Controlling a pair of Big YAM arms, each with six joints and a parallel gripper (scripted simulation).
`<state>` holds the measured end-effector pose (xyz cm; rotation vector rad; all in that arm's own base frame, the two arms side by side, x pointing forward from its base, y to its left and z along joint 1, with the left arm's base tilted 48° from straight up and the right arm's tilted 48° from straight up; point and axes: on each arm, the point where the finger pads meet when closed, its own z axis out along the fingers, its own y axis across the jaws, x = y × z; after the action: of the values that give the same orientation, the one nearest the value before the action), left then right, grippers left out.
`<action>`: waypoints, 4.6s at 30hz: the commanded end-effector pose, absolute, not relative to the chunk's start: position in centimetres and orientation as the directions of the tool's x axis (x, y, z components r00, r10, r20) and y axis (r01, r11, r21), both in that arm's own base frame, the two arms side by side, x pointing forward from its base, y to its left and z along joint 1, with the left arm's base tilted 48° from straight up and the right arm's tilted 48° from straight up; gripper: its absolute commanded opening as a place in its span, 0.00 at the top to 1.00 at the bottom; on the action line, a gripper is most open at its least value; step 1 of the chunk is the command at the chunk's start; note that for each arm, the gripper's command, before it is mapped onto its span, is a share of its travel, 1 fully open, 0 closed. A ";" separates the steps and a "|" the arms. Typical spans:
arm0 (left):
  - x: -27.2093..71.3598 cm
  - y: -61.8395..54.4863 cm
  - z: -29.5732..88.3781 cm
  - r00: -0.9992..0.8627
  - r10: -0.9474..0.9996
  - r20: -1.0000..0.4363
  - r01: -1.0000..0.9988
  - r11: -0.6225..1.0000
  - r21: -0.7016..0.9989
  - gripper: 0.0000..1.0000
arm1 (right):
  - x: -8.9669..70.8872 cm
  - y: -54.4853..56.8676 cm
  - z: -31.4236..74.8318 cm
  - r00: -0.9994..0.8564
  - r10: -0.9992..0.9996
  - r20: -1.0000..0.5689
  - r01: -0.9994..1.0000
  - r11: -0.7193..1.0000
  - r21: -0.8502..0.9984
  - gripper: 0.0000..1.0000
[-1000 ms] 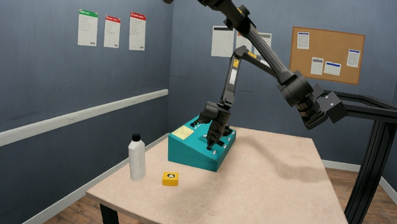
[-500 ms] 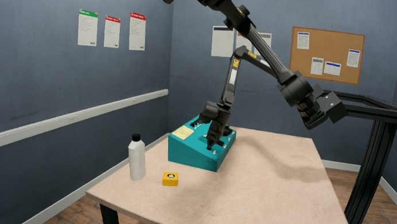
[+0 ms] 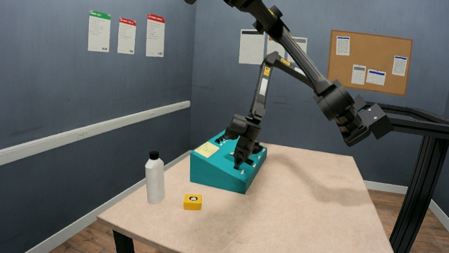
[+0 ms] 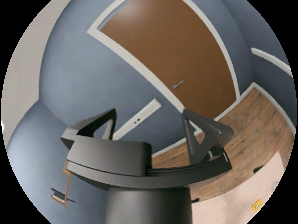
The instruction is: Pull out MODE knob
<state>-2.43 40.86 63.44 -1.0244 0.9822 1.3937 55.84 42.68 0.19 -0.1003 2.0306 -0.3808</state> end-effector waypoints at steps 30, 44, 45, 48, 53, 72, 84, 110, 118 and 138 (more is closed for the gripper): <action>-3.2 39.6 64.9 -0.026 0.321 -0.947 -0.997 -0.082 0.000 0.00 | 50.9 46.0 3.2 -0.447 -0.252 -0.858 0.050 0.951 -0.306 1.00; -3.2 39.6 64.9 -0.026 0.321 -0.947 -0.997 -0.082 0.000 0.00 | 53.7 46.3 2.0 -0.438 -0.217 -0.872 0.063 0.961 -0.270 1.00; -3.2 39.6 64.9 -0.026 0.321 -0.947 -0.997 -0.082 0.000 0.00 | 53.7 46.3 2.0 -0.438 -0.216 -0.872 0.063 0.961 -0.270 1.00; -3.2 39.6 64.9 -0.026 0.321 -0.947 -0.997 -0.082 0.000 0.00 | 53.7 46.3 2.1 -0.438 -0.214 -0.873 0.064 0.961 -0.268 1.00; -3.2 39.6 64.9 -0.026 0.321 -0.947 -0.997 -0.082 0.000 0.00 | 53.7 46.3 2.2 -0.437 -0.213 -0.874 0.064 0.962 -0.267 1.00; -3.2 39.6 64.9 -0.026 0.321 -0.947 -0.997 -0.082 0.000 0.00 | 53.7 46.3 2.2 -0.437 -0.212 -0.874 0.065 0.962 -0.265 1.00; -3.2 39.6 64.9 -0.026 0.321 -0.947 -0.997 -0.082 0.000 0.00 | 53.7 46.3 2.2 -0.437 -0.212 -0.874 0.065 0.962 -0.265 1.00; -3.2 39.6 64.9 -0.026 0.321 -0.947 -0.997 -0.082 0.000 0.00 | 53.7 46.4 2.7 -0.433 -0.214 -0.875 0.065 0.961 -0.268 0.30; -3.2 39.6 64.9 -0.026 0.321 -0.947 -0.997 -0.082 0.000 0.00 | 53.5 46.1 2.4 -0.438 -0.221 -0.871 0.063 0.959 -0.275 0.30; -3.2 39.6 64.9 -0.026 0.321 -0.947 -0.997 -0.082 0.000 0.00 | 50.0 45.9 4.1 -0.448 -0.224 -0.865 0.068 0.957 -0.283 0.30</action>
<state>-2.43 40.86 63.44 -1.0244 0.9822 1.3937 53.20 42.18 0.59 -0.1008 2.0379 -0.4167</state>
